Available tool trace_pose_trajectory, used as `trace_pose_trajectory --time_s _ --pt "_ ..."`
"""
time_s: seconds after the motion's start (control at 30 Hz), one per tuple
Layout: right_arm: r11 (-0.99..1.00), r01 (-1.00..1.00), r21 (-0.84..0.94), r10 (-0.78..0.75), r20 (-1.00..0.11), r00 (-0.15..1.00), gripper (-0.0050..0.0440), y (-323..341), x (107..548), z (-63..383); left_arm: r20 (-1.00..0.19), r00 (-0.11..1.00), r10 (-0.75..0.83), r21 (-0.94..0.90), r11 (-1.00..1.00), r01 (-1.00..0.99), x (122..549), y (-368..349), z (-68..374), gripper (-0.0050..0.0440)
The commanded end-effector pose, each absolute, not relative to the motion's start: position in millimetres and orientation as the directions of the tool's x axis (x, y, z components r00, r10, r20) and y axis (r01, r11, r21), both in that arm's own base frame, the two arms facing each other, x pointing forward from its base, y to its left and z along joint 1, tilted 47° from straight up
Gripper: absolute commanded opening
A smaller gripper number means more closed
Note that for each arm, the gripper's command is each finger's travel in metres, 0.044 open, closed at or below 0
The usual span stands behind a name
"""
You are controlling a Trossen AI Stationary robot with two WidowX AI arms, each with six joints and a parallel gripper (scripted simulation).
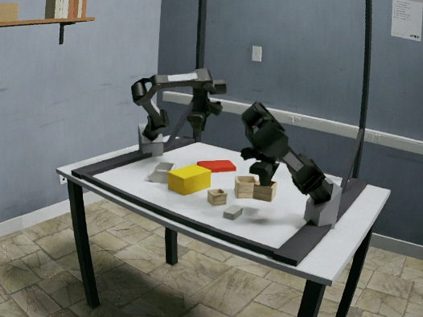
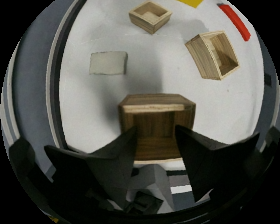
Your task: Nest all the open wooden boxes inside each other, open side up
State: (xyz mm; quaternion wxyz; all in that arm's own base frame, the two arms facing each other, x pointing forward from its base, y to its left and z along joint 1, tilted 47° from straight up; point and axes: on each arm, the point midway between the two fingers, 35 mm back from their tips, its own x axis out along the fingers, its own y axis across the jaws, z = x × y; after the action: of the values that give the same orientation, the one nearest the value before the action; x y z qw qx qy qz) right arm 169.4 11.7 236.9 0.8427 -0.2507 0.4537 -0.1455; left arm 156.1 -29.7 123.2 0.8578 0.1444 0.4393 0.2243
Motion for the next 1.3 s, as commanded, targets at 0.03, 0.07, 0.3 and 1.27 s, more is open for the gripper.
trace_pose_trajectory --time_s 0.03,0.07,0.3,1.27 --pt "0.835 0.021 -0.549 -0.468 -0.691 0.551 0.0400 12.1 169.5 239.0 -0.689 0.517 0.508 0.438 0.860 -0.262 157.6 -35.5 129.0 0.0257" --pt "0.835 0.021 -0.549 -0.468 -0.691 0.551 0.0400 12.1 169.5 239.0 -0.689 0.517 0.508 0.438 0.860 -0.261 159.4 -36.2 129.0 0.0257" --pt "0.835 0.021 -0.549 -0.468 -0.691 0.551 0.0400 12.1 169.5 239.0 -0.688 0.518 0.508 0.439 0.860 -0.261 170.8 -50.0 137.2 0.0257" --pt "0.835 0.021 -0.549 -0.468 -0.691 0.551 0.0400 12.1 169.5 239.0 -0.686 0.519 0.510 0.438 0.859 -0.265 236.9 -143.2 162.4 0.0257"
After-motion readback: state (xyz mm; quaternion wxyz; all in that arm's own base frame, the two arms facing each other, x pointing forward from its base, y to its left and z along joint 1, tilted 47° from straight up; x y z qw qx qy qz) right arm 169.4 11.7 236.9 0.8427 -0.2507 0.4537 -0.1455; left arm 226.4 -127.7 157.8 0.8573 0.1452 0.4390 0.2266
